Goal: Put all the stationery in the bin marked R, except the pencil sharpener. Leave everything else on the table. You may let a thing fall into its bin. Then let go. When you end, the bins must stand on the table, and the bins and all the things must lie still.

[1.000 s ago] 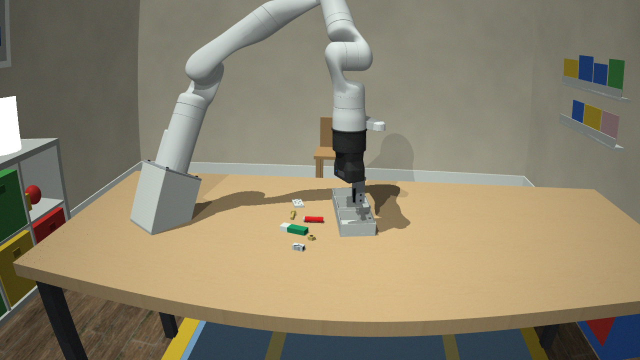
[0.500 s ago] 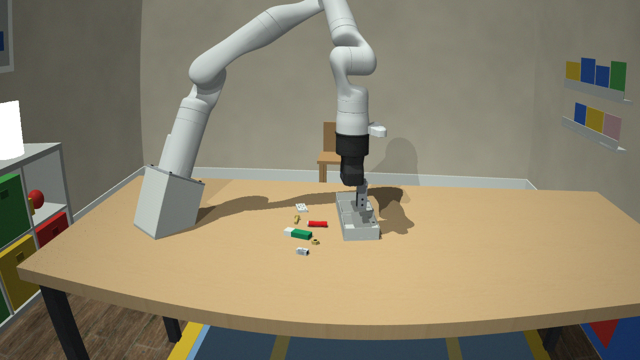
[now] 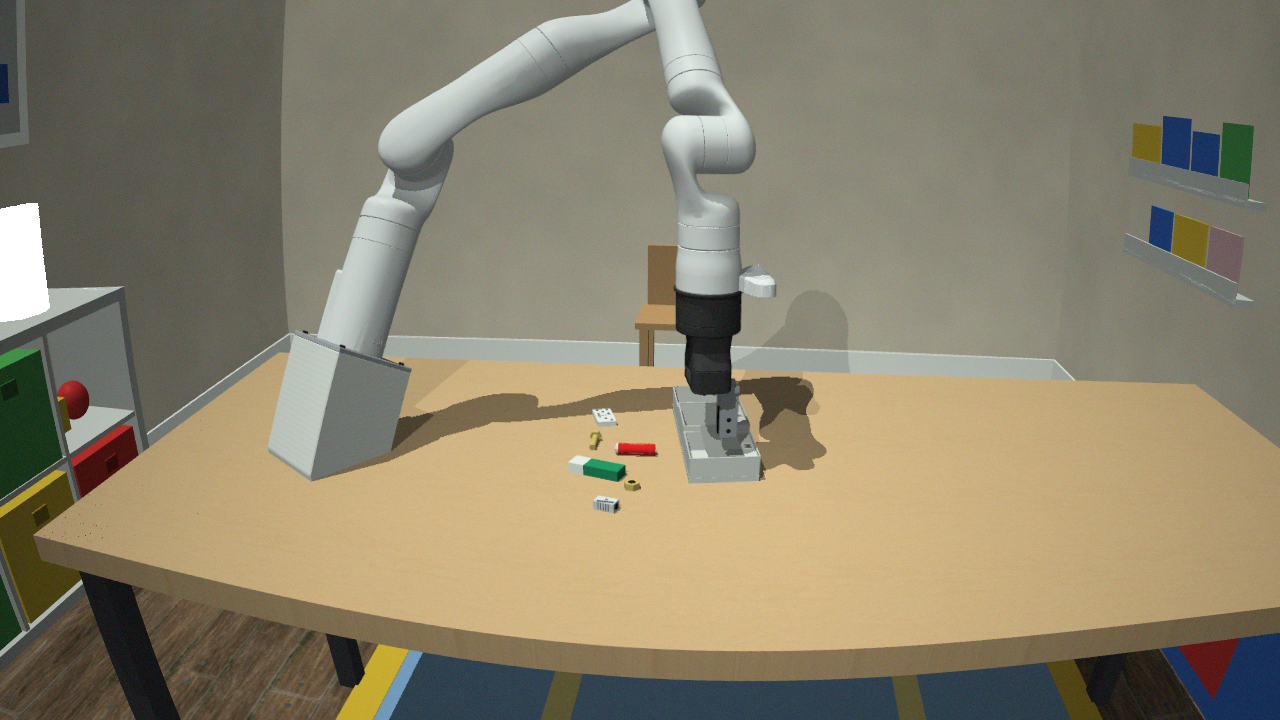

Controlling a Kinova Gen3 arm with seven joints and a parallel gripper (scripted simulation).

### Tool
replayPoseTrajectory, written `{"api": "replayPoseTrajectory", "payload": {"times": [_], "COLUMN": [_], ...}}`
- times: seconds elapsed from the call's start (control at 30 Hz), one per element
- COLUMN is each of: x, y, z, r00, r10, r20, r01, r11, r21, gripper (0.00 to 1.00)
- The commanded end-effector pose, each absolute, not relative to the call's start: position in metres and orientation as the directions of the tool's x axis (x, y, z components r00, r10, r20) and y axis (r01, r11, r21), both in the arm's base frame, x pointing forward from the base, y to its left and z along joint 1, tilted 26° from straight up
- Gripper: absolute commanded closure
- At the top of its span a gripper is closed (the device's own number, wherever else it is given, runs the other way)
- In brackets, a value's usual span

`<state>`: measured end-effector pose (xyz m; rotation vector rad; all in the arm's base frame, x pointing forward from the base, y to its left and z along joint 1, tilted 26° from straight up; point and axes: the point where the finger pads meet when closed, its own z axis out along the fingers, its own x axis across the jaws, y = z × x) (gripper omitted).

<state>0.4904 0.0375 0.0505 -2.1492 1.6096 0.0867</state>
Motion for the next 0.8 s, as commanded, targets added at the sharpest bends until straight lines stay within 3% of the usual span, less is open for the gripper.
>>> {"api": "replayPoseTrajectory", "payload": {"times": [0.0,0.77], "x": [0.491,0.493], "y": [0.039,0.045], "z": [0.038,0.026], "r00": [0.318,0.318], "r10": [-0.896,-0.895], "r20": [-0.309,-0.312], "r01": [-0.924,-0.925], "r11": [-0.221,-0.22], "r21": [-0.312,-0.309], "gripper": [0.69,0.69]}}
